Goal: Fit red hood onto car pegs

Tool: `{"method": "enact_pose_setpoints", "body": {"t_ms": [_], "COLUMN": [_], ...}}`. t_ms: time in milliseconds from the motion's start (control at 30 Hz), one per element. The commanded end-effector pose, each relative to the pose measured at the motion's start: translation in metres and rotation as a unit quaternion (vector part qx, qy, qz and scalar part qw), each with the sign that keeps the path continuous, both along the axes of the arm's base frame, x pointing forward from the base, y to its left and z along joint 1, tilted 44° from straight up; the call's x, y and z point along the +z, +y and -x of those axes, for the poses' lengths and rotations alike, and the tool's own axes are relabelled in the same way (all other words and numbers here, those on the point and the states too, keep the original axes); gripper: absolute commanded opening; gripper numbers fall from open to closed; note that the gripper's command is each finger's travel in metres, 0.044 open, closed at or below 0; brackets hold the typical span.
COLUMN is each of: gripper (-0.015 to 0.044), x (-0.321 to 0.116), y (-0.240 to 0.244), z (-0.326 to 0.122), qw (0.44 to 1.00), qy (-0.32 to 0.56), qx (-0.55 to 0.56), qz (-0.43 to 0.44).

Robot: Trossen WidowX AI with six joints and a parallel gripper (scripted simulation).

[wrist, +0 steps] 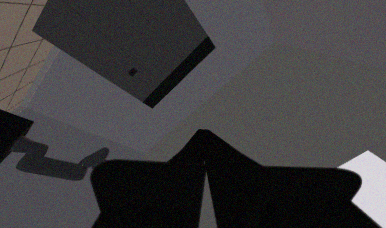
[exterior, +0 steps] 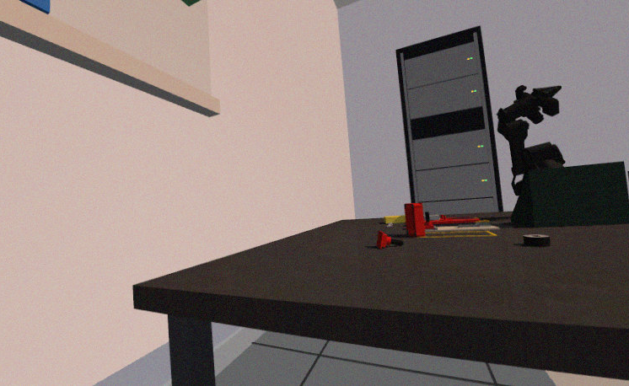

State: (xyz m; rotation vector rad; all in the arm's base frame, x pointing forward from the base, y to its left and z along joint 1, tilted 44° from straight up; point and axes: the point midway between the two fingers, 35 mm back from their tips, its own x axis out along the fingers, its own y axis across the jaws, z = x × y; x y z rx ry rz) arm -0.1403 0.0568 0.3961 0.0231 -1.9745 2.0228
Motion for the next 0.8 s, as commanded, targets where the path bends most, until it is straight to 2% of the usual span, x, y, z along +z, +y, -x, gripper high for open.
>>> {"method": "enact_pose_setpoints", "body": {"t_ms": [0, 133, 367, 567, 767], "gripper": [0.0000, 0.0000, 0.0000, 0.0000, 0.0000], "x": [0.001, 0.012, 0.035, 0.032, 0.008], "y": [0.001, 0.026, 0.114, 0.186, 0.248], "z": [0.000, -0.007, -0.047, -0.098, -0.162], "qw": [1.000, 0.997, 0.942, 0.843, 0.701], "qy": [0.002, 0.039, 0.178, 0.307, 0.439], "qx": [-0.001, -0.022, -0.099, -0.162, -0.216], "qz": [0.003, 0.066, 0.267, 0.410, 0.519]}}
